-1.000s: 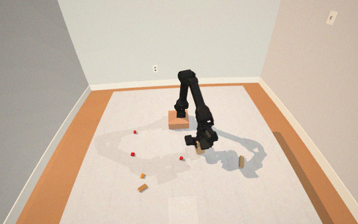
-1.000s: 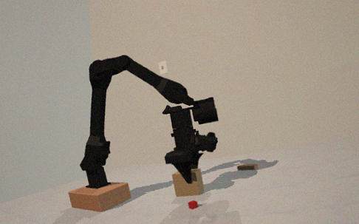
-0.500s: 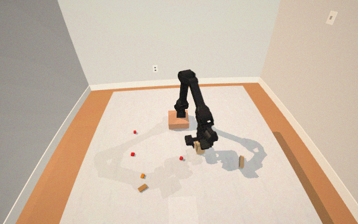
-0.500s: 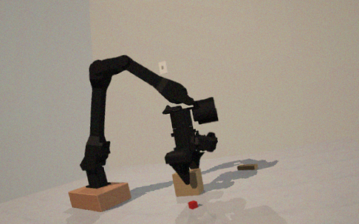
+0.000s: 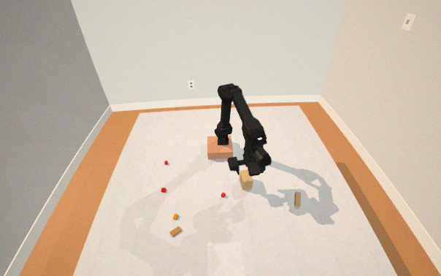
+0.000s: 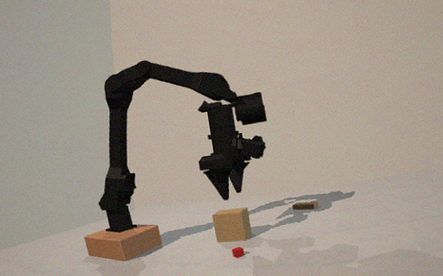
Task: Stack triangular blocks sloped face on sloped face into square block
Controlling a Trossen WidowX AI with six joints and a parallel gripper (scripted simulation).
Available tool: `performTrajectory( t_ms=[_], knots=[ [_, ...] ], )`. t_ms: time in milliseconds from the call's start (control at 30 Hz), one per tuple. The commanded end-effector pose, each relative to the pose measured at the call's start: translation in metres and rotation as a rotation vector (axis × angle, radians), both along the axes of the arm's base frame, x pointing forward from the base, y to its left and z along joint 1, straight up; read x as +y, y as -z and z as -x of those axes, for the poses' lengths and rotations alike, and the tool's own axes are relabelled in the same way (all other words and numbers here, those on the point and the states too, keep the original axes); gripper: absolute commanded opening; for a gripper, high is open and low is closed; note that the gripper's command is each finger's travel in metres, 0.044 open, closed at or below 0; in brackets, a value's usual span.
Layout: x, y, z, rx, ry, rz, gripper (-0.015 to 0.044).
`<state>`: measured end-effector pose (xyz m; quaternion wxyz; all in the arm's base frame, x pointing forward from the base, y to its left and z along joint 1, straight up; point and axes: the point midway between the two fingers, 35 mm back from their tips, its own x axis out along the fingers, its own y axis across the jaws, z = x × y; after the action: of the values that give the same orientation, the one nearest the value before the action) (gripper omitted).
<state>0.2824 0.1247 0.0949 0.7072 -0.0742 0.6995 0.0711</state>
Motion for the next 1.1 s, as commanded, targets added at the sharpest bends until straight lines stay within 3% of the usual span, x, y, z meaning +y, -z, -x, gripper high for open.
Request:
performTrajectory(
  t_ms=[0, 1067],
  knots=[
    [-0.0010, -0.0445, 0.0032, -0.023, 0.002, -0.010, 0.0440],
    [0.0004, -0.0392, -0.0003, -0.040, -0.001, -0.018, 0.0440]
  ],
)
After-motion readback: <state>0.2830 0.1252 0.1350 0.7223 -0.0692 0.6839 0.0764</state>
